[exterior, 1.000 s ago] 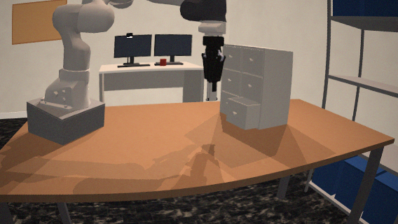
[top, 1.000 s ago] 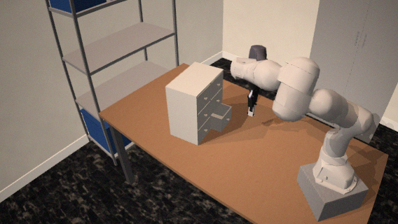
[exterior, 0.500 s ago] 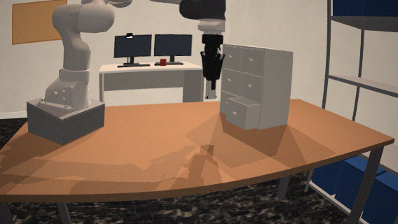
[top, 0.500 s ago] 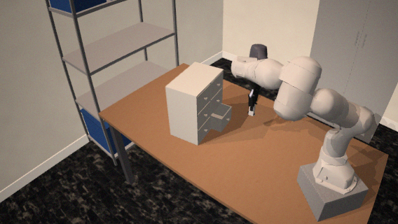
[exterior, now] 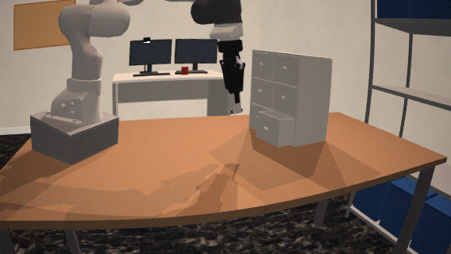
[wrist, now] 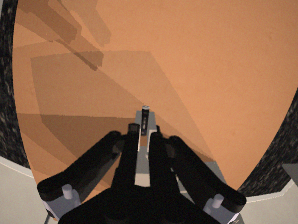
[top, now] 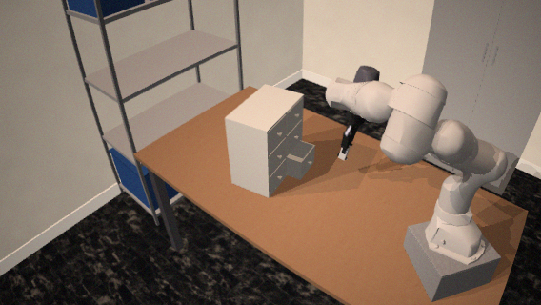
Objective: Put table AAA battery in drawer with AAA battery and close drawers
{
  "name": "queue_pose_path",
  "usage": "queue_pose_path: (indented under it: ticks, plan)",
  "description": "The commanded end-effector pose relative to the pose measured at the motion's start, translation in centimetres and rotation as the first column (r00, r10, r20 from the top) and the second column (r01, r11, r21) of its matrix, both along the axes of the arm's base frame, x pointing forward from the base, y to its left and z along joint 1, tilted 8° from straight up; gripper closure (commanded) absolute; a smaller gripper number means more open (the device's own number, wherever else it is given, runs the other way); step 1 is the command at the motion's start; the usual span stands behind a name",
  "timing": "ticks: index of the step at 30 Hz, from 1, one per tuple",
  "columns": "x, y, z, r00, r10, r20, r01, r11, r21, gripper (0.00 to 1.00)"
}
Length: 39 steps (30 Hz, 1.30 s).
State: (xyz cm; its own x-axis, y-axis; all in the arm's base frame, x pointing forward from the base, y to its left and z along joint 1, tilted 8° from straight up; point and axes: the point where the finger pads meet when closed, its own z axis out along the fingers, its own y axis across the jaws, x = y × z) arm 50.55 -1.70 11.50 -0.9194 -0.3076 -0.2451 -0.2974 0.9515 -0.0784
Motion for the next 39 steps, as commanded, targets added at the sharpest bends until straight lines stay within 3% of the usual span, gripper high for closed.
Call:
queue_pose_path:
  ticks: [1, 10, 12, 24, 27, 39]
  plan:
    - [0.6, -0.4, 0.3, 0.991, 0.063, 0.114, -0.064, 0.998, 0.004, 0.97]
    - [0.0, -0.7, -0.1, 0.928, 0.068, 0.366, -0.104, 0.992, 0.077, 0.97]
    - [0.0, -0.7, -0.1, 0.928, 0.068, 0.366, -0.104, 0.992, 0.077, 0.97]
    - [-0.7, -1.0, -0.7, 0.76, 0.037, 0.649, -0.177, 0.972, 0.152, 0.97]
    - [-0.9, -1.1, -0.7, 0.72, 0.029, 0.693, -0.194, 0.968, 0.161, 0.97]
    - [-1.1, -1.2, -0.9, 0.659, 0.013, 0.752, -0.218, 0.96, 0.174, 0.97]
